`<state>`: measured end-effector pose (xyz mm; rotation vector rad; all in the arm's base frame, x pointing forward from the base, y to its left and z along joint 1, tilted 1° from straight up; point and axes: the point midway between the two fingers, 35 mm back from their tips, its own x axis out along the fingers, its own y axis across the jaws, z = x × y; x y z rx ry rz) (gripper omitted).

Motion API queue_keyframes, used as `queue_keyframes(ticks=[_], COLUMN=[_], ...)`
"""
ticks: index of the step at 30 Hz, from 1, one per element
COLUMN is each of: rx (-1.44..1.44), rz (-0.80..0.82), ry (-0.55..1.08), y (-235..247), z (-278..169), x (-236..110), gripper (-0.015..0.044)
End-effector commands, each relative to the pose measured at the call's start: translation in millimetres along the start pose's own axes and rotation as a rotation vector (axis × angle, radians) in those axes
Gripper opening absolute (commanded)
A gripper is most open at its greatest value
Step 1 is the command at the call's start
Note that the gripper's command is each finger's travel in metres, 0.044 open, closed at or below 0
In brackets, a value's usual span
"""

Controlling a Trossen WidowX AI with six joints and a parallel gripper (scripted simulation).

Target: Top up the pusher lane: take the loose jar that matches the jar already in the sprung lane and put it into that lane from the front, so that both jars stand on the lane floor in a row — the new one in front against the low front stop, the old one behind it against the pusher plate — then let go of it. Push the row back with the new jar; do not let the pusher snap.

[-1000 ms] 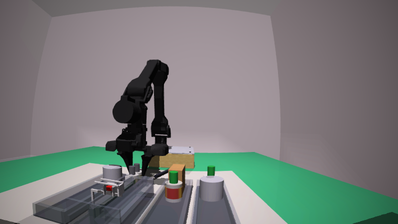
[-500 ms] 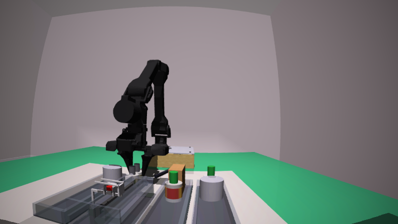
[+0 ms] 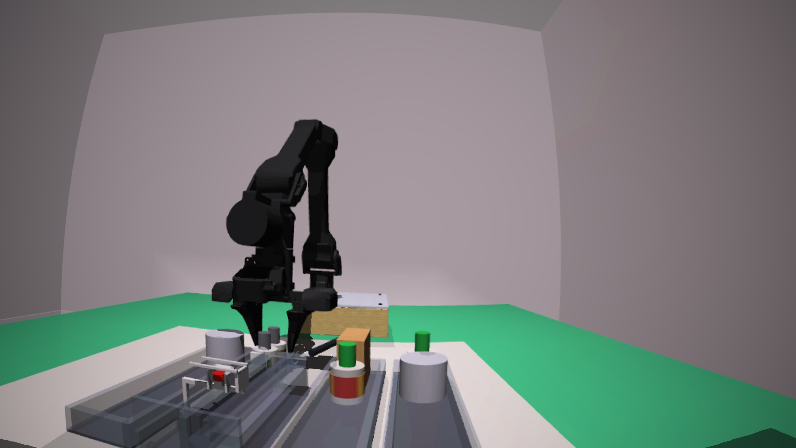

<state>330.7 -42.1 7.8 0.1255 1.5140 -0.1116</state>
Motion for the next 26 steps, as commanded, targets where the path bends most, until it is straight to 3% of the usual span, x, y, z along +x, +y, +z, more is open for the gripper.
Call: queue_keyframes(ticks=[1, 14, 26], rx=[0.002, 0.002, 0.002], rz=[0.0, 0.0, 0.0], ry=[0.001, 0.001, 0.004], y=[0, 0, 0], z=[0, -3, -42], x=[-3, -20, -22], gripper=[0.0271, 0.0271, 0.0271])
